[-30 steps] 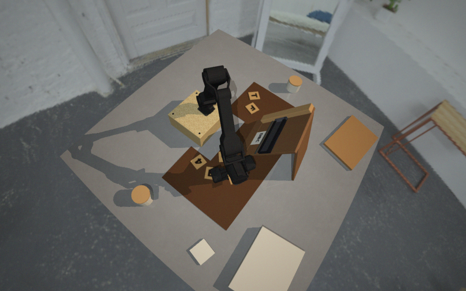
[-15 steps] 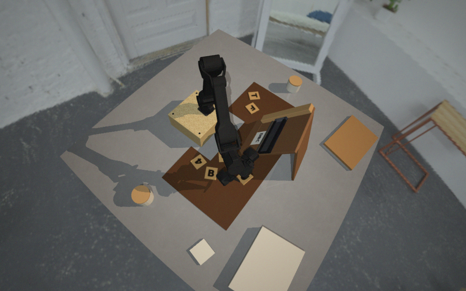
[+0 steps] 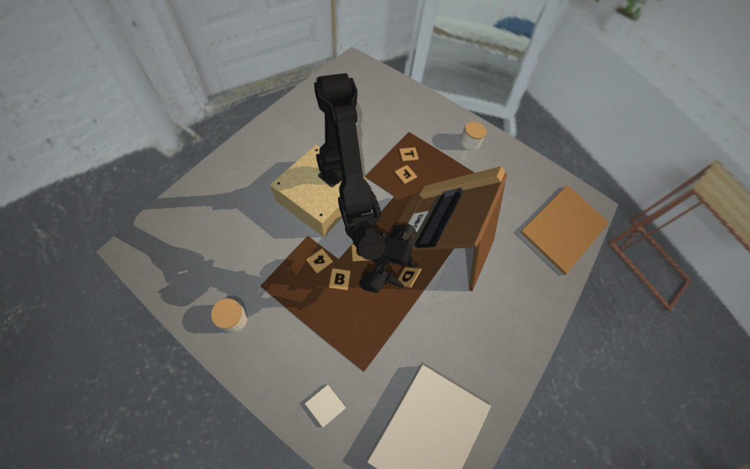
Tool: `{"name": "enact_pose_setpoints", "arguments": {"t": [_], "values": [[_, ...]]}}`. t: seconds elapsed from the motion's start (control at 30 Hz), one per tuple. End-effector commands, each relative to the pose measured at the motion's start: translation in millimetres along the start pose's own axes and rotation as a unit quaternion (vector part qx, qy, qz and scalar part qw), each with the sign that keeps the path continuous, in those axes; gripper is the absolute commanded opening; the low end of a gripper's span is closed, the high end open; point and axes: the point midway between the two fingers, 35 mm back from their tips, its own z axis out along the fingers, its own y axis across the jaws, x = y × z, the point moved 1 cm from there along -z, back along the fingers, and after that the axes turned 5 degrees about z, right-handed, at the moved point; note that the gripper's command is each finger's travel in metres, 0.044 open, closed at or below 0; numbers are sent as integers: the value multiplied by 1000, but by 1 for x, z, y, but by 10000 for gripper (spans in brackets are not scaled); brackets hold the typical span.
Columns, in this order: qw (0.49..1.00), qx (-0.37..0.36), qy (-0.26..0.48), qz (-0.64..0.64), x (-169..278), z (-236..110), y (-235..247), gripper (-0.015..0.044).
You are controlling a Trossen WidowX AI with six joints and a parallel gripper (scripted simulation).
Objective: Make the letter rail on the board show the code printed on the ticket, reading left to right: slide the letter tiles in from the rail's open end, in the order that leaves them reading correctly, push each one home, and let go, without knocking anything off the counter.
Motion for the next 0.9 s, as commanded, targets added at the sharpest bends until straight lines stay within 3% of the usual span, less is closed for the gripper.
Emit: {"name": "enact_pose_setpoints", "arguments": {"t": [0.0, 0.87], "values": [[1000, -6, -18, -25, -3, -4, 3, 0], [1000, -6, -18, -24, -2, -3, 11, 0]]}}
